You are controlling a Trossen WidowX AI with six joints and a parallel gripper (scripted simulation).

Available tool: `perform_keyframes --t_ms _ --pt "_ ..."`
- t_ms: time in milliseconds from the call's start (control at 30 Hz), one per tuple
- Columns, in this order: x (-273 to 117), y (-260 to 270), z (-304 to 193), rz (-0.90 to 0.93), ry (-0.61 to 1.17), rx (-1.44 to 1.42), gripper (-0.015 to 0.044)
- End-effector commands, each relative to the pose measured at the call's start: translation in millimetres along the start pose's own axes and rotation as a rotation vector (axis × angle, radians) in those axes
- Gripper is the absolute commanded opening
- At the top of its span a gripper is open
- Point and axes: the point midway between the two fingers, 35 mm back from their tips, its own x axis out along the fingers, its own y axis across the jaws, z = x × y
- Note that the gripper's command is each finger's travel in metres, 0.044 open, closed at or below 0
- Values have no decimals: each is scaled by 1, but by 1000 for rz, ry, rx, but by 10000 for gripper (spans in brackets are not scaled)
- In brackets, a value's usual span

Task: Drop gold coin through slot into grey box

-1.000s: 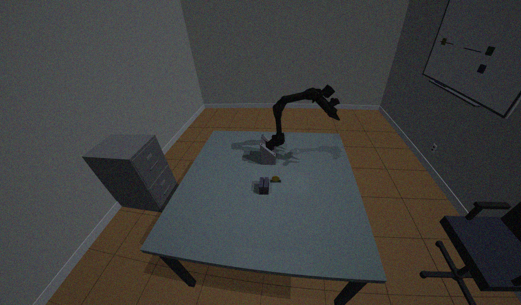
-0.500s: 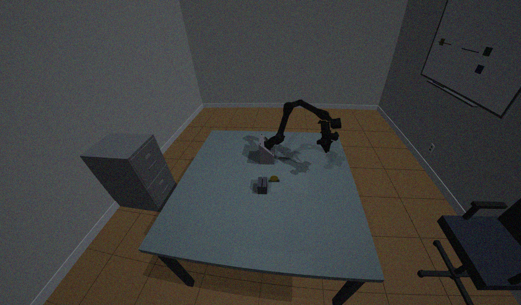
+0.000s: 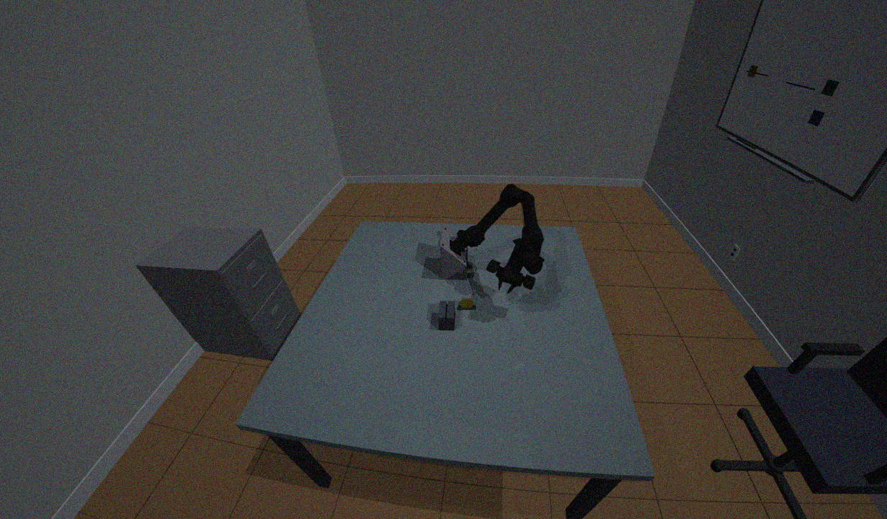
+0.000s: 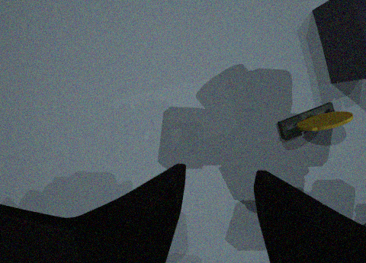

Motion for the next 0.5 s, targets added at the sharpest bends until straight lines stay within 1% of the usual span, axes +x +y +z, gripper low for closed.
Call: perform_keyframes --t_ms 0,133,300,367,467 --pt "18 -48 15 -19 105 348 161" --pt "31 -94 26 -7 205 716 161" --pt "40 -143 29 50 329 1148 161" --pt "40 -148 29 60 345 1204 161" --pt "41 -150 30 60 345 1204 161"
